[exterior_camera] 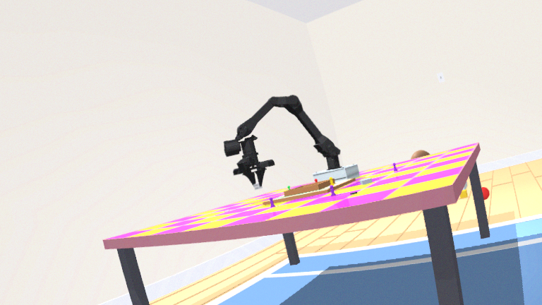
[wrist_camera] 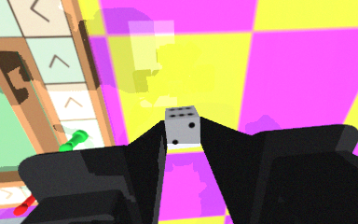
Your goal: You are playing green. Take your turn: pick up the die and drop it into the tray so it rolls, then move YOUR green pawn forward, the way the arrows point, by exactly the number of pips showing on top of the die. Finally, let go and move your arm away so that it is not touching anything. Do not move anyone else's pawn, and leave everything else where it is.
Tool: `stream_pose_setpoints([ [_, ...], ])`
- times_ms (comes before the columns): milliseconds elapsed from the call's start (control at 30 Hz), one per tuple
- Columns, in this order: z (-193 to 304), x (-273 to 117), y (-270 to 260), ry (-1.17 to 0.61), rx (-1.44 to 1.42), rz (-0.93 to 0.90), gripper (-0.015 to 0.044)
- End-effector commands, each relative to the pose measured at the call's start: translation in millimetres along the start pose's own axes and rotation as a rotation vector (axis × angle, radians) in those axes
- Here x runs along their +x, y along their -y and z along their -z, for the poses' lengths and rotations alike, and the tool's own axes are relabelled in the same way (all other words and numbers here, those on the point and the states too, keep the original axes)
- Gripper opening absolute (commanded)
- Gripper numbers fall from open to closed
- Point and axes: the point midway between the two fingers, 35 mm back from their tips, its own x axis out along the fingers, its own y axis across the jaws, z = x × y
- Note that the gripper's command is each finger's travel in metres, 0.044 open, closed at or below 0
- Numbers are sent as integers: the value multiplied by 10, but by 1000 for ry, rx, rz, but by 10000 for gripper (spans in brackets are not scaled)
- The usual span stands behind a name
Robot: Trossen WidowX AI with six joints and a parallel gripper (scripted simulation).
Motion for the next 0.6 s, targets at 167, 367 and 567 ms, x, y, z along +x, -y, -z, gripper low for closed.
stream_pose_setpoints([
  [167, 68, -604, -21, 1, -2, 8, 0],
  [367, 4, -585, -175, 2, 0, 8, 0],
  [567, -115, -534, -554, 3, 7, 5, 0],
])
